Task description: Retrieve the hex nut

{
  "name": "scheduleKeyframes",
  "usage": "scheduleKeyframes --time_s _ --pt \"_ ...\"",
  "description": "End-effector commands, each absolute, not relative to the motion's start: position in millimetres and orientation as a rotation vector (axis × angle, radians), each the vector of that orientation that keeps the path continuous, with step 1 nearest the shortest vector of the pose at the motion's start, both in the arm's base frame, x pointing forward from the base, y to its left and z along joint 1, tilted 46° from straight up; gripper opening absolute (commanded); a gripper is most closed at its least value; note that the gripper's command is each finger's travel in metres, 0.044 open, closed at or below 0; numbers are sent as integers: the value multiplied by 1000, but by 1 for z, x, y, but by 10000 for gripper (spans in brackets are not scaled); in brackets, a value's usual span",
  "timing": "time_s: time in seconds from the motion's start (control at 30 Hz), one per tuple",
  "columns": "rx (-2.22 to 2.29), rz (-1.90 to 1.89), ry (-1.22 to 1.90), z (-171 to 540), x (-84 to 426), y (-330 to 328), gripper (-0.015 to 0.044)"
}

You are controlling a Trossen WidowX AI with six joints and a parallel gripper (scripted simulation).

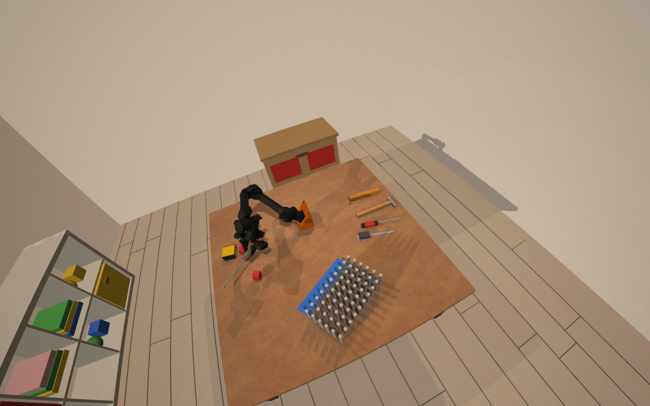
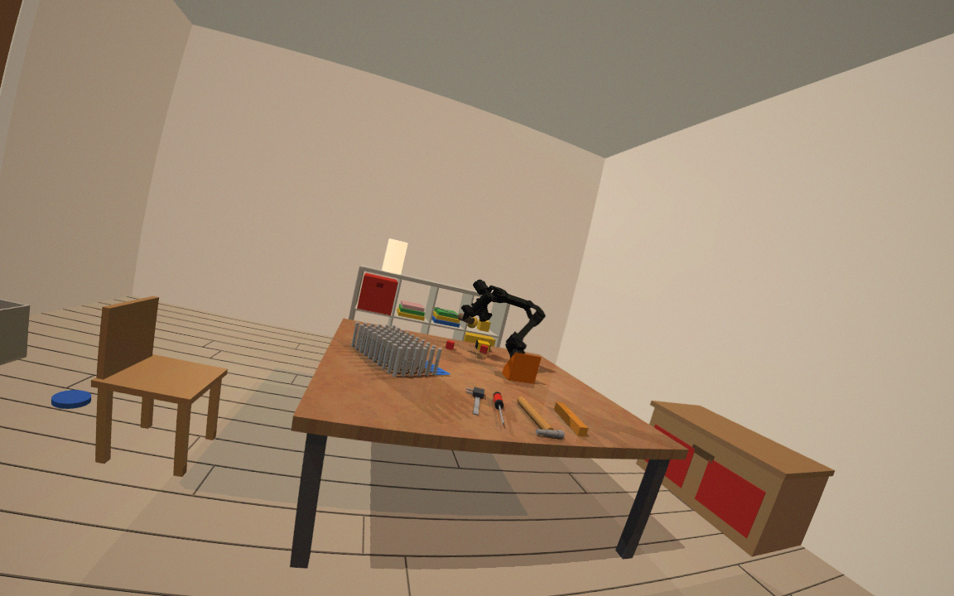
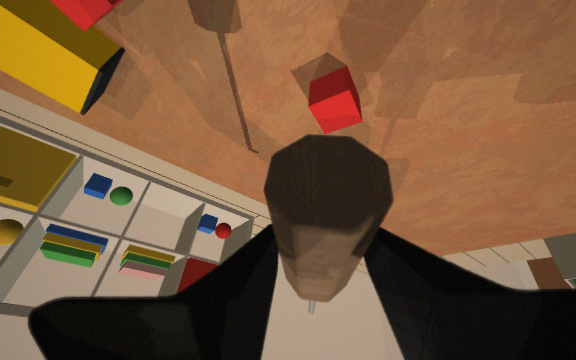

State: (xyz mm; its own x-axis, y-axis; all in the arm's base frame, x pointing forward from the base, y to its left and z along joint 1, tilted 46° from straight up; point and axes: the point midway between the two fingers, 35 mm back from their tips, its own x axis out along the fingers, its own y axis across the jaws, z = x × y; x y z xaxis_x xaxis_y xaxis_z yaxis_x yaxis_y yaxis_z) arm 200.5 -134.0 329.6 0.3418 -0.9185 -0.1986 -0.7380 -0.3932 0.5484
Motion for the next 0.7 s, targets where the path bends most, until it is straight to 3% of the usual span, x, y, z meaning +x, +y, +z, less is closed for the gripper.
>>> scheduleKeyframes --time_s 0.0,0.67 --pt "2240 -768 -1297 316 217 -120 0" --pt "2039 -1048 -524 240 268 -38 0"
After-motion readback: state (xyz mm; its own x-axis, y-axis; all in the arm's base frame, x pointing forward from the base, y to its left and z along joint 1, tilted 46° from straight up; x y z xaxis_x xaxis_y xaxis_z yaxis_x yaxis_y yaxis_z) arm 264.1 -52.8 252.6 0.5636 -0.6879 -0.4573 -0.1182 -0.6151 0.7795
